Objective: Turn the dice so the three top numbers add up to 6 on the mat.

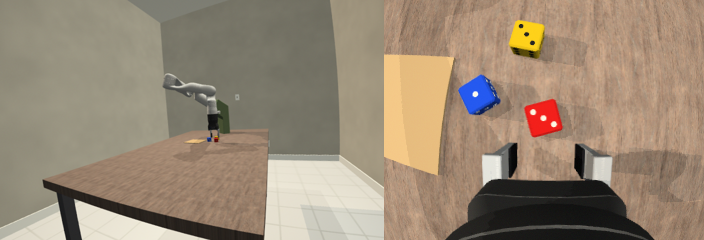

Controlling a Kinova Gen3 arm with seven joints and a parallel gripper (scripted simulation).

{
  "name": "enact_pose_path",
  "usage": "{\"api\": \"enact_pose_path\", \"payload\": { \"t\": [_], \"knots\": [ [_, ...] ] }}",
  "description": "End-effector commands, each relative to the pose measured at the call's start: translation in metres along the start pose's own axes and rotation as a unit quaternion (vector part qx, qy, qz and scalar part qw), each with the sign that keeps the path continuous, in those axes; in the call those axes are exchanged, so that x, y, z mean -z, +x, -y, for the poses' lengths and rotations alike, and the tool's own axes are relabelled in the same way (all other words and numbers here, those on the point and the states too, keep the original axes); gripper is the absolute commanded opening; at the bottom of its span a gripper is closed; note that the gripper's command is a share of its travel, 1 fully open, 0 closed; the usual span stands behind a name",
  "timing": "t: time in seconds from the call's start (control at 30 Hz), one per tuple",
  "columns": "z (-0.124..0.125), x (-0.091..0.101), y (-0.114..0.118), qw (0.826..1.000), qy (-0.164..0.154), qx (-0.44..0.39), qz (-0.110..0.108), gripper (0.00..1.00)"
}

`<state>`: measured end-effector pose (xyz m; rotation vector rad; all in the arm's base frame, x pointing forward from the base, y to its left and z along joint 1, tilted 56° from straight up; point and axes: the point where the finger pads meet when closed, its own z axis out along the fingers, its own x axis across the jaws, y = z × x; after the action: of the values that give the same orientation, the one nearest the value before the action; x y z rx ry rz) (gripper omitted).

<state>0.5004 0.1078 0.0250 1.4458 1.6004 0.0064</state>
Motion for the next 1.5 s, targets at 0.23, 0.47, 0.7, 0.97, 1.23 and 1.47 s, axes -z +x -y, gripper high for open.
{"api": "enact_pose_path", "payload": {
  "t": [0.23, 0.47, 0.7, 0.97, 1.23, 1.47],
  "knots": [
    [0.0, 0.001, 0.001, 1.0, -0.001, 0.0, -0.001, 1.0],
    [0.0, 0.029, 0.001, 1.0, -0.001, 0.0, -0.001, 1.0],
    [0.0, 0.066, 0.001, 1.0, -0.001, 0.0, -0.001, 1.0],
    [0.0, 0.101, 0.0, 1.0, -0.001, 0.0, -0.001, 1.0],
    [0.0, 0.101, 0.0, 1.0, -0.001, 0.0, -0.001, 1.0],
    [0.001, 0.101, -0.001, 1.0, -0.001, 0.004, -0.001, 1.0]
  ]
}}
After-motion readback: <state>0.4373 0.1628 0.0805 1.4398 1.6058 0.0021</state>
